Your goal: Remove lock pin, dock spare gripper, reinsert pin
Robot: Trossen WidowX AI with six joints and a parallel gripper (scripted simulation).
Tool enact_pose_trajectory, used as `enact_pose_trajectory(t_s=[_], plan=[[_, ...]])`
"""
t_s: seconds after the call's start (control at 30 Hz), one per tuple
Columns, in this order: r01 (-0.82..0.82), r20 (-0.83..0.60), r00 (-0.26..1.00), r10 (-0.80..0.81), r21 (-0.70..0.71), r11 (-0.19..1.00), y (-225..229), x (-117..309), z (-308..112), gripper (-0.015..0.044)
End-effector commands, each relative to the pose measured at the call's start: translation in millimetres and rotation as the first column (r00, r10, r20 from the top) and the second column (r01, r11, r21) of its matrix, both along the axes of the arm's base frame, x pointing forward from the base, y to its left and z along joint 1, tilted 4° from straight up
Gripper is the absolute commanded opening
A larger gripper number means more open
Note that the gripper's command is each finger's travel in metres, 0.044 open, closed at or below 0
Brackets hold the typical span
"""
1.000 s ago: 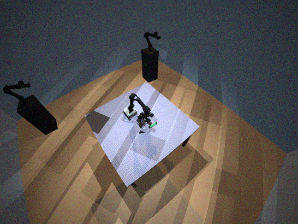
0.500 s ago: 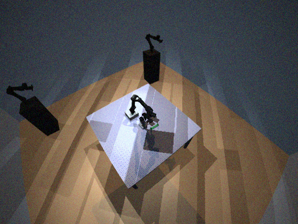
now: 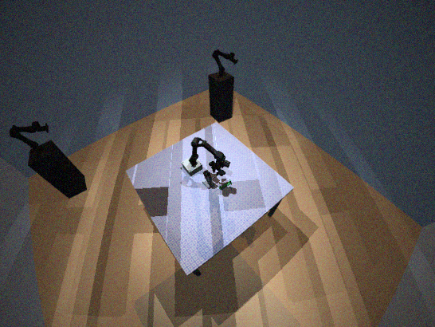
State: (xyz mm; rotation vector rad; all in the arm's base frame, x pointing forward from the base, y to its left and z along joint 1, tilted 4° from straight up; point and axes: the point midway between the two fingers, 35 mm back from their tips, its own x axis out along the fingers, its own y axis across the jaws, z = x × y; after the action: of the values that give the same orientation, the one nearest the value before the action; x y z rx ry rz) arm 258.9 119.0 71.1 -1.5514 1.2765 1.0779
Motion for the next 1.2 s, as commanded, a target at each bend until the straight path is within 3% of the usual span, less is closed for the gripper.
enact_pose_trajectory(t_s=[0.0, 0.33, 0.63, 1.17], plan=[[0.001, 0.0, 1.0, -0.001, 0.001, 1.0, 7, -2, 8, 0.02], [-0.006, 0.001, 1.0, 0.006, -0.002, 1.0, 24, -6, 30, 0.02], [-0.007, 0.001, 1.0, 0.007, -0.004, 1.0, 19, -4, 25, 0.0436], [-0.007, 0.001, 1.0, 0.007, -0.004, 1.0, 19, -4, 25, 0.044]])
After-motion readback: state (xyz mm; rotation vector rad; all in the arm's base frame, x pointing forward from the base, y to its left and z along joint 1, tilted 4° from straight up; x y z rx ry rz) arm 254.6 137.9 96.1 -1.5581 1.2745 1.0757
